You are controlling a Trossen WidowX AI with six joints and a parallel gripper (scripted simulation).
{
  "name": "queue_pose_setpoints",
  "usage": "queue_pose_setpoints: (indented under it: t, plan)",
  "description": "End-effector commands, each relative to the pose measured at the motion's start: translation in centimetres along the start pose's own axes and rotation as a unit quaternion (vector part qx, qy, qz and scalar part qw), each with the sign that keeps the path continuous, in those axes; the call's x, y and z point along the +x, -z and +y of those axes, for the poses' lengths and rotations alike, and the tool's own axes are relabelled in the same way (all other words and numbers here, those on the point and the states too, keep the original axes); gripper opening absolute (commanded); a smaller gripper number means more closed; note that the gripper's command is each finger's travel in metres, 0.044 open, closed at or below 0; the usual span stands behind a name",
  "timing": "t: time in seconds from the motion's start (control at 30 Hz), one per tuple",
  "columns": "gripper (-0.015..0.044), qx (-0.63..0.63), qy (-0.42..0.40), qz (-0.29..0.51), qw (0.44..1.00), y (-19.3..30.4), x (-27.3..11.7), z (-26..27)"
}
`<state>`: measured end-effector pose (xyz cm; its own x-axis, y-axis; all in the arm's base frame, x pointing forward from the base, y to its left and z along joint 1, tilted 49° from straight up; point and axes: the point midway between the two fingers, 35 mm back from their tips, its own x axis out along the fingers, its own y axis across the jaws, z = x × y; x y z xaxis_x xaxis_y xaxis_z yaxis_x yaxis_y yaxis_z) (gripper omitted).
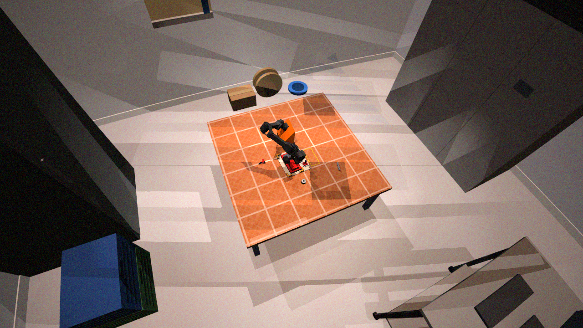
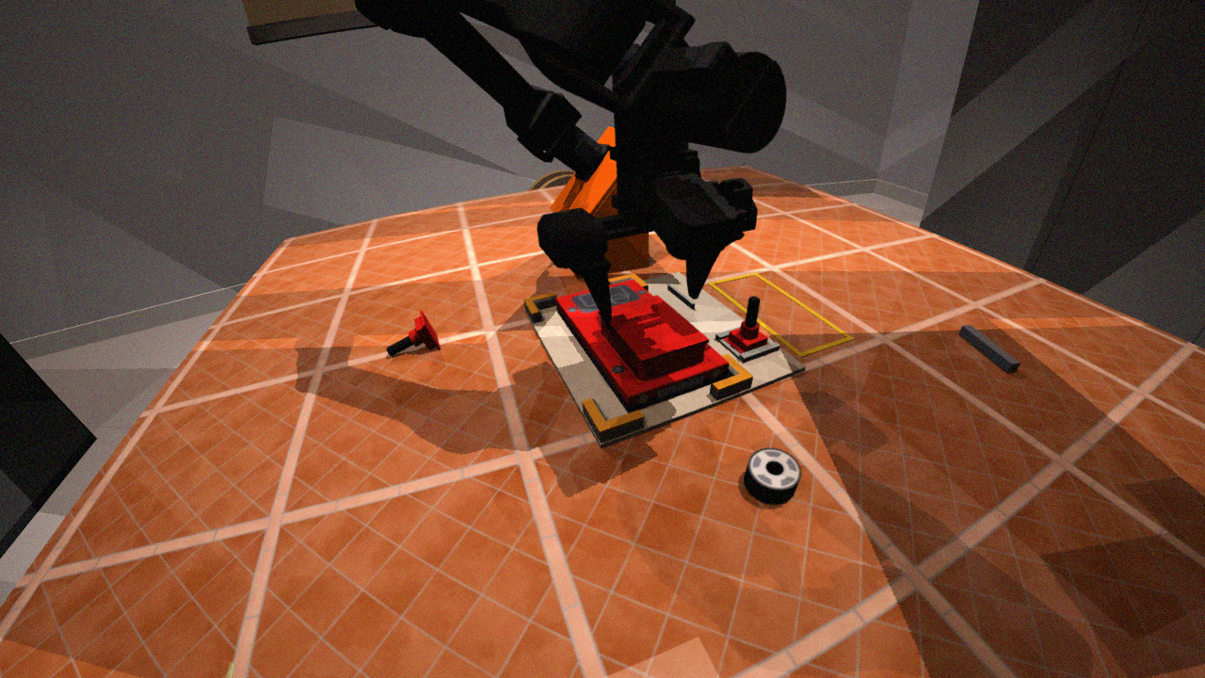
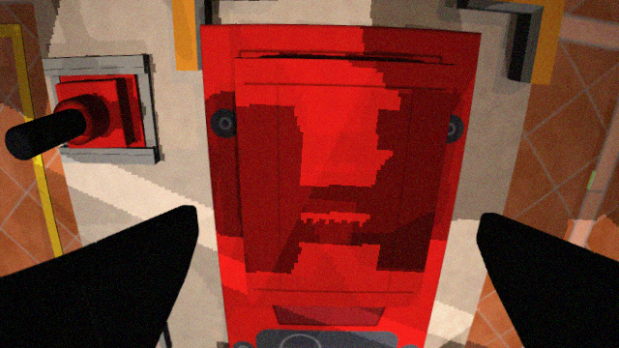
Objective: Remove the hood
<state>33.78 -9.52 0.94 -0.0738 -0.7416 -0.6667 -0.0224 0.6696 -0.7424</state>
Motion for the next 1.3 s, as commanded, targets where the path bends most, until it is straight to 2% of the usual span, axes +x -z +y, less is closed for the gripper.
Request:
queue_pose_setpoints:
  t: [0.0,1.27]
  plan:
    - [0.0440,-0.004,0.003,0.001,1.000,0.0,0.4,0.0]
    - [0.0440,-0.004,0.004,0.001,1.000,0.1,2.4,-0.1]
